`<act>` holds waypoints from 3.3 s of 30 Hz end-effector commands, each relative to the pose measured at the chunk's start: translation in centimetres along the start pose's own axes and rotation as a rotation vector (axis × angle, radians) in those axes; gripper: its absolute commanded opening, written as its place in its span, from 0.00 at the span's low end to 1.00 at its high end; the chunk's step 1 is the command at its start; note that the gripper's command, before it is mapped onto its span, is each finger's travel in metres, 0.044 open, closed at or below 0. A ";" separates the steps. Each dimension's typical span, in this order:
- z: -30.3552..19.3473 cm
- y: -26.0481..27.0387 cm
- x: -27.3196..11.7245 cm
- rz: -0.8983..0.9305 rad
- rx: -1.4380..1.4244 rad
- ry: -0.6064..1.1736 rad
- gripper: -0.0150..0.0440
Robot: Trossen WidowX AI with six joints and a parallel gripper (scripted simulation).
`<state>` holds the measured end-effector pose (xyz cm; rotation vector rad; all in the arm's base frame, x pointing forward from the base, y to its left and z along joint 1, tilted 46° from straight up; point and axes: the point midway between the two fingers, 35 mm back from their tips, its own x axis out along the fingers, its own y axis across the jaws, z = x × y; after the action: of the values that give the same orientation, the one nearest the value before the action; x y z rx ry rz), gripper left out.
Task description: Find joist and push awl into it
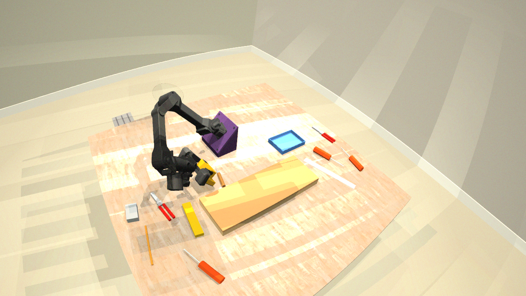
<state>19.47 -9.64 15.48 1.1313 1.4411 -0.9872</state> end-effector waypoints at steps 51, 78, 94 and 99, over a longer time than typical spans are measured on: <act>1.1 -0.4 1.9 0.048 0.008 0.078 0.43; 1.9 -0.3 1.7 0.049 0.010 0.075 0.90; 1.9 -0.3 1.7 0.049 0.010 0.075 0.90; 1.9 -0.3 1.7 0.049 0.010 0.075 0.90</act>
<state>19.44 -10.80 13.50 1.2276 1.4784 -0.9180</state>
